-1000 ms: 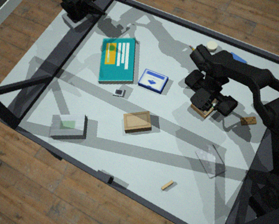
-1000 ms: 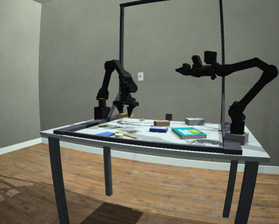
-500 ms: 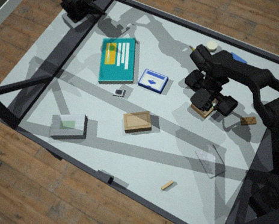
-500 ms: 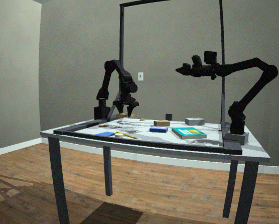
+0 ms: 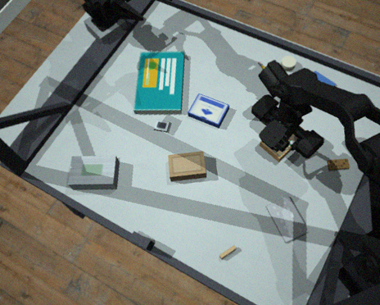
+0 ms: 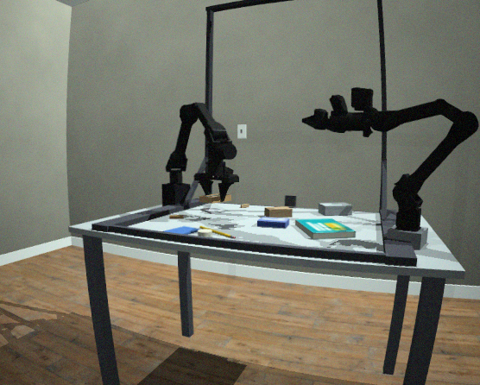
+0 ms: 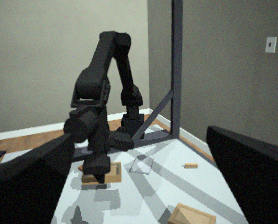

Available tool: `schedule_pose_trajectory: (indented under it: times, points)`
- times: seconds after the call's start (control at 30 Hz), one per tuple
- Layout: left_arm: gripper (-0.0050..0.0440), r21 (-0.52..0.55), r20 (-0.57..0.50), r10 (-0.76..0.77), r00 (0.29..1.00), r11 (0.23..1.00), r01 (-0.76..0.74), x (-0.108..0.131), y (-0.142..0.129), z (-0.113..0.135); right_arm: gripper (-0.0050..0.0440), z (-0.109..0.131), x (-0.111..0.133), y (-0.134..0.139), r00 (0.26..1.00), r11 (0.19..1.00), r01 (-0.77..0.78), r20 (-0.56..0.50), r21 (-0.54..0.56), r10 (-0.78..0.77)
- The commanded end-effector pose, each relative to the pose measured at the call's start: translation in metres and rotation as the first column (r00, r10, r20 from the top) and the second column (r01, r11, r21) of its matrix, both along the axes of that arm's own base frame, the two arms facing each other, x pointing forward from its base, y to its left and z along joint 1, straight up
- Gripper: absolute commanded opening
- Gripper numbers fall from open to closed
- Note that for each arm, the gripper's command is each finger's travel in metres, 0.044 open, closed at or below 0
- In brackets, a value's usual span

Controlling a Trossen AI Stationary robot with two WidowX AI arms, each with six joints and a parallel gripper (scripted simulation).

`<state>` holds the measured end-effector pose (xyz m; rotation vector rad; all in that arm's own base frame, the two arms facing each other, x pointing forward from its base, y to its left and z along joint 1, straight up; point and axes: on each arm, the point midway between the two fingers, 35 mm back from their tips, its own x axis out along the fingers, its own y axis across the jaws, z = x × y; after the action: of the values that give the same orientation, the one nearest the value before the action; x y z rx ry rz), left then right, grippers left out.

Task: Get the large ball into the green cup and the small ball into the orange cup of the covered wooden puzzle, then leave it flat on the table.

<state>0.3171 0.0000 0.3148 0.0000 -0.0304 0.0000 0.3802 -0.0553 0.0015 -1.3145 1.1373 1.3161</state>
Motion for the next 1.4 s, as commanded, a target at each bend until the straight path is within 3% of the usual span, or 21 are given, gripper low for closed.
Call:
schedule_pose_trajectory:
  times: [0.0,0.23,1.37]
  points:
    - [0.04,0.0,0.02,0.0,1.0,1.0,0.0,-0.001,0.0,0.008,-0.005,0.006,0.006,0.0,1.0,1.0,0.001,0.02,-0.006,-0.001]
    - [0.04,0.0,0.02,0.0,1.0,1.0,0.0,-0.001,0.0,0.008,-0.005,0.006,0.006,0.0,1.0,1.0,0.001,0.019,-0.006,-0.001]
    - [0.04,0.0,0.02,0.0,1.0,1.0,0.0,-0.001,0.0,0.008,-0.005,-0.042,0.001,0.001,1.0,1.0,0.0,0.005,-0.004,0.0]
